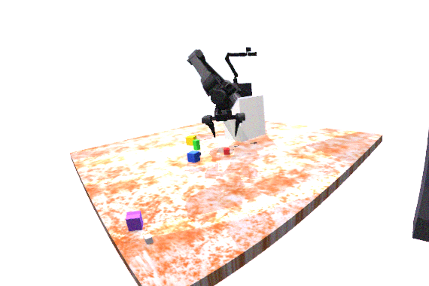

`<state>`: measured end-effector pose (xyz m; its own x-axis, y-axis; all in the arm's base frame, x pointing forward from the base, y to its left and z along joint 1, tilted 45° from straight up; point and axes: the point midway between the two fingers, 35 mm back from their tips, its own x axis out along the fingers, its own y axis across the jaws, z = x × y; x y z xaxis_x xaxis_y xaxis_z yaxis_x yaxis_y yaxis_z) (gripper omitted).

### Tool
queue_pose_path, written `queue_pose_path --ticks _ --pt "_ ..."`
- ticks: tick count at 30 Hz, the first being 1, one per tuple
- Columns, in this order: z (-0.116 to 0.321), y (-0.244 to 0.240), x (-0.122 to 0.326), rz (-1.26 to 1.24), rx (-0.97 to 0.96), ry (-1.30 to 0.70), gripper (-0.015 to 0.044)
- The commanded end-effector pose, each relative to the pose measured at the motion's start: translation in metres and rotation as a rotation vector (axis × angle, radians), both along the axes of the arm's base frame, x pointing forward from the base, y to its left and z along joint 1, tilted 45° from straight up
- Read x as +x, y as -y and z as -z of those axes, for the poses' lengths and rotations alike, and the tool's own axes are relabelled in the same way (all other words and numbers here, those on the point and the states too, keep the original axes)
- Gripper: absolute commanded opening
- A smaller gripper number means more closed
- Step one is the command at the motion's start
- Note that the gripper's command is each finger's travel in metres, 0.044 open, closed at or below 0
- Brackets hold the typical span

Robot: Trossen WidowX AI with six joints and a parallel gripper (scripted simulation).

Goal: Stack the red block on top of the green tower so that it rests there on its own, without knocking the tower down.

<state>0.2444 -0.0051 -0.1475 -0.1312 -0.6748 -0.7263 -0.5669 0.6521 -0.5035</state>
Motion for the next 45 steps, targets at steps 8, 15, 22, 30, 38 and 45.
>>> queue_pose_path --ticks 8,15,22,30,38,45 --pt "0.027 0.028 -0.008 -0.007 -0.009 -0.009 0.0440" --pt "0.030 0.031 -0.010 -0.007 -0.009 -0.009 0.0440" --pt "0.038 0.039 -0.011 -0.008 -0.009 -0.010 0.0440" --pt "0.047 0.048 -0.013 -0.007 -0.010 -0.010 0.0440" --pt "0.051 0.052 -0.014 -0.007 -0.011 -0.010 0.0440" --pt "0.051 0.052 -0.014 -0.007 -0.011 -0.010 0.0440"
